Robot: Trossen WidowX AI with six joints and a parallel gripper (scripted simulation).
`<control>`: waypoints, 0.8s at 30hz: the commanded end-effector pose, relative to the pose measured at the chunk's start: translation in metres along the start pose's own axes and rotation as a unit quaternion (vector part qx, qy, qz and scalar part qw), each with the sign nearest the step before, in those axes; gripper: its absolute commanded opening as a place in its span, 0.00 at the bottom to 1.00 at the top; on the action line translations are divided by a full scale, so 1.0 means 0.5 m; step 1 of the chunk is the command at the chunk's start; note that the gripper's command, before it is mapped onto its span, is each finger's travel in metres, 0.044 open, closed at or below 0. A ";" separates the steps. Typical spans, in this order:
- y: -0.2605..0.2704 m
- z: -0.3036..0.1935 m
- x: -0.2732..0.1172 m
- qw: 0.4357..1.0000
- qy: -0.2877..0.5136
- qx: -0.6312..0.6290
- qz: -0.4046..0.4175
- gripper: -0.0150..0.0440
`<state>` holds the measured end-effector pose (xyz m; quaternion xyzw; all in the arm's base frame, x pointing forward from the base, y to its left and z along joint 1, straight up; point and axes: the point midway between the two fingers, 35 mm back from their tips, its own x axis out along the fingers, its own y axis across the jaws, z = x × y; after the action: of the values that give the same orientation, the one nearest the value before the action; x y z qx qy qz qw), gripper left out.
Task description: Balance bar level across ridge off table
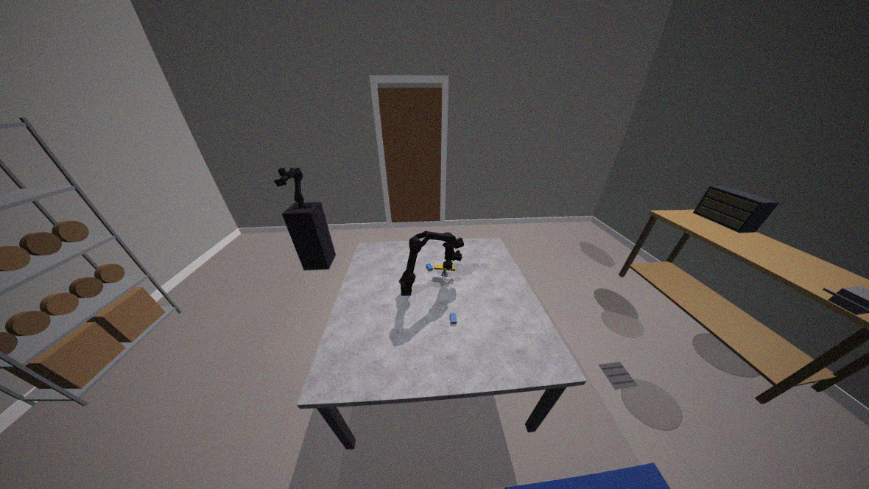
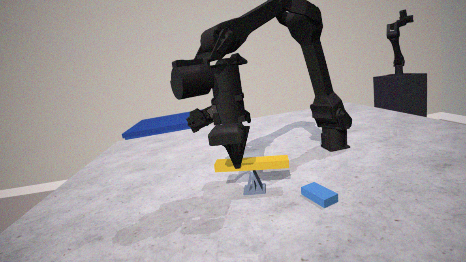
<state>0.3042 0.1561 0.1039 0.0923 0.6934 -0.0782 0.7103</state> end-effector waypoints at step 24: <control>-0.001 0.001 0.006 1.000 0.000 0.002 -0.002 0.25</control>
<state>0.3043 0.1560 0.1028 0.0926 0.6931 -0.0782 0.7106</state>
